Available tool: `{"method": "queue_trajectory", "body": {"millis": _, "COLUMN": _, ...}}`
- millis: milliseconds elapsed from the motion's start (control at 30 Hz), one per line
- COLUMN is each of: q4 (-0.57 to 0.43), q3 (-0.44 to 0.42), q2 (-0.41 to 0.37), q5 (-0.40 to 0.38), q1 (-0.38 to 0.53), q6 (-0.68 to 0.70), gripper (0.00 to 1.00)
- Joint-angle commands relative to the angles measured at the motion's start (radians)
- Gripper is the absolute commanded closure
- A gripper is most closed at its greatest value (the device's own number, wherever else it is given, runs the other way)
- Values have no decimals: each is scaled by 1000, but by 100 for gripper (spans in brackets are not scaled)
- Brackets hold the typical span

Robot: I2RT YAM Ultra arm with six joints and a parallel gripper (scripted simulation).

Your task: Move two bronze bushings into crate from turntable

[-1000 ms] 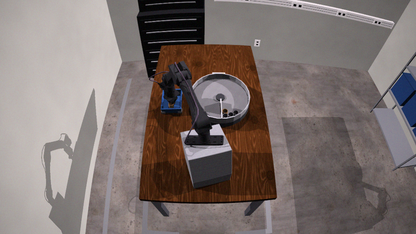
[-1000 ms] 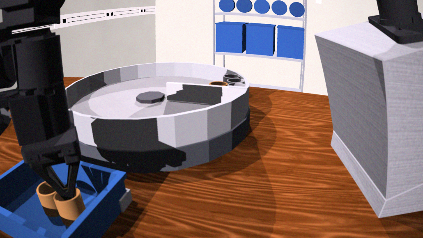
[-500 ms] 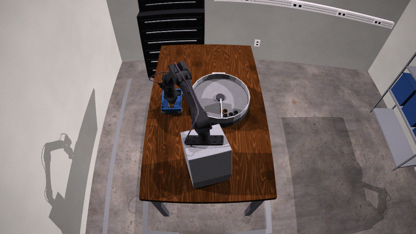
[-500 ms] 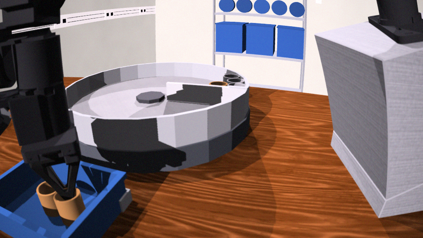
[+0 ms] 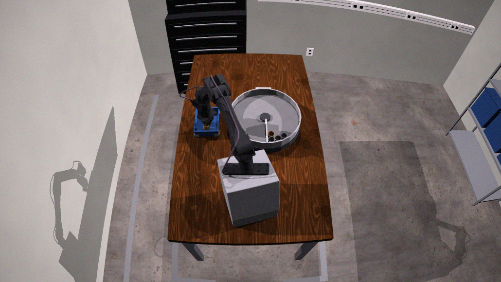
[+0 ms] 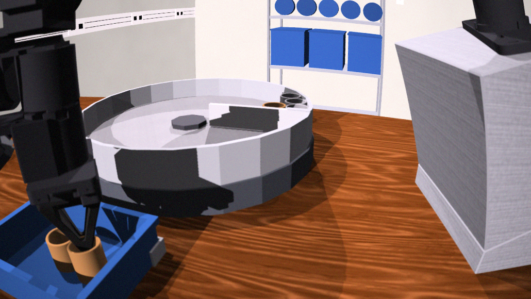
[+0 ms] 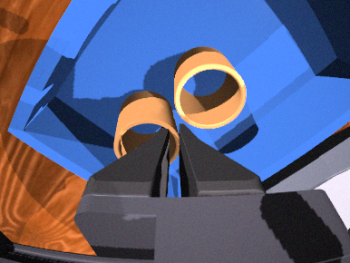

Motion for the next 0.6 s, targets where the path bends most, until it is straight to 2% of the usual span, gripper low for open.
{"method": "queue_trajectory", "body": {"millis": 0, "q4": 1, "q3": -13, "q2": -17, "q5": -11, "q1": -4, "q6": -11, "gripper": 100}}
{"method": "queue_trajectory", "body": {"millis": 567, "q4": 12, "q3": -27, "q2": -30, "q5": -11, "q1": -5, "q6": -11, "gripper": 100}}
